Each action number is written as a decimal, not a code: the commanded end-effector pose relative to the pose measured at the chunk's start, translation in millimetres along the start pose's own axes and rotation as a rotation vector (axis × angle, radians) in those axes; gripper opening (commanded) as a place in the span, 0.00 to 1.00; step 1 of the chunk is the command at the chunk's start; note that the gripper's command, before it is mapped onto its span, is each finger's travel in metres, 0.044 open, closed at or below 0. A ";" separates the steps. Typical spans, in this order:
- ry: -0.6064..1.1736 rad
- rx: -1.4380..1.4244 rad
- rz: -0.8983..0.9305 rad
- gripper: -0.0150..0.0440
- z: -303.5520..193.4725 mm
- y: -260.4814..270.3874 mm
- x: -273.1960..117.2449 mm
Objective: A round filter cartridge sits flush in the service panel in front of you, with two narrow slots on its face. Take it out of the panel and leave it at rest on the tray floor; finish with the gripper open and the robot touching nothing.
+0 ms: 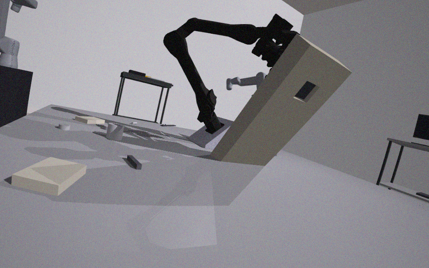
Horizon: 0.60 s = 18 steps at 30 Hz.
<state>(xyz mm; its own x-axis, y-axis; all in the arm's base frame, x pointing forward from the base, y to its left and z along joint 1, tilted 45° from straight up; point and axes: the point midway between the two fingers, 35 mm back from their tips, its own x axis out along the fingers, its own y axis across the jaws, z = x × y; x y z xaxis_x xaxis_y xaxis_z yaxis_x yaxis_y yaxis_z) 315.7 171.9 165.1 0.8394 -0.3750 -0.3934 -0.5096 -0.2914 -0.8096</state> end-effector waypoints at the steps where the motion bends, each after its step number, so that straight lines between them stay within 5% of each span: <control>1: -0.007 -0.001 0.001 0.45 1.1 0.1 0.7; 18: -0.007 -0.001 0.001 0.45 2.2 0.4 2.6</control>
<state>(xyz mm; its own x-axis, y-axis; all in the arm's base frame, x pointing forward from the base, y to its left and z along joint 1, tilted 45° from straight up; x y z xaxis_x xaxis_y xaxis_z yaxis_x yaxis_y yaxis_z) 316.8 172.6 164.3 0.8406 -0.3731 -0.3927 -0.5079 -0.2909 -0.8108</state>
